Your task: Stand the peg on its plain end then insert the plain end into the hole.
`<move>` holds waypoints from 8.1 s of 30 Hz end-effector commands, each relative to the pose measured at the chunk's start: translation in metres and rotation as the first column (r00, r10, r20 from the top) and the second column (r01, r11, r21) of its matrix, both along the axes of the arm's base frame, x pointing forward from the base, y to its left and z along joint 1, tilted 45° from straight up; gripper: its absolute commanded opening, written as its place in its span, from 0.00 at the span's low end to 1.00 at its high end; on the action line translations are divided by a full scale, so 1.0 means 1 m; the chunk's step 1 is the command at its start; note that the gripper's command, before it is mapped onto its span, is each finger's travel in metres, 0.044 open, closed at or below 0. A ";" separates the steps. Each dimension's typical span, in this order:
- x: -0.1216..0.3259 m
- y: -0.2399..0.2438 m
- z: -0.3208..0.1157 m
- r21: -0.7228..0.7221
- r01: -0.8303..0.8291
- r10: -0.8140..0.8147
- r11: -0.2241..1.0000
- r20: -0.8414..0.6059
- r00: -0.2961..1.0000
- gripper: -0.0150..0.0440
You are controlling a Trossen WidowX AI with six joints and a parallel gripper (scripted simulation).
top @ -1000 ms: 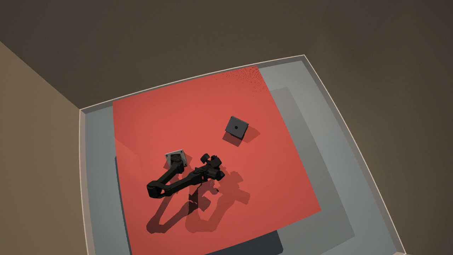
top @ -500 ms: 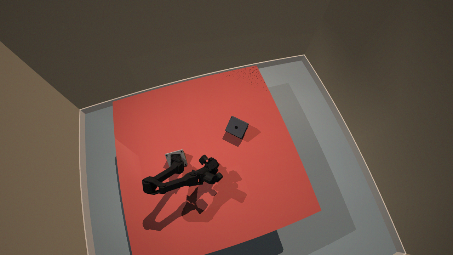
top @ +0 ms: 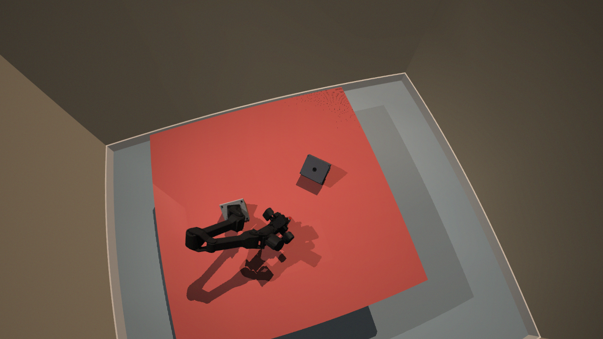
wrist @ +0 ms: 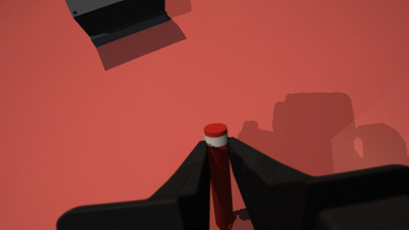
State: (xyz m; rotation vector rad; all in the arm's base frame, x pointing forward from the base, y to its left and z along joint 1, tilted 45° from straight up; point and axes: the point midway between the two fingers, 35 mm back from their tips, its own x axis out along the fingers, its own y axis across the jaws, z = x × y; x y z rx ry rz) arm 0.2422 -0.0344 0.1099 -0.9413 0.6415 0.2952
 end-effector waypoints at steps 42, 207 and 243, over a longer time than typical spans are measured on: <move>-0.025 -0.014 0.007 0.150 -0.279 0.238 0.949 0.242 0.940 0.34; -0.035 0.043 0.066 0.157 -0.415 0.376 0.896 0.230 0.898 1.00; -0.050 0.064 0.064 0.343 0.121 -0.026 0.932 -0.269 0.963 1.00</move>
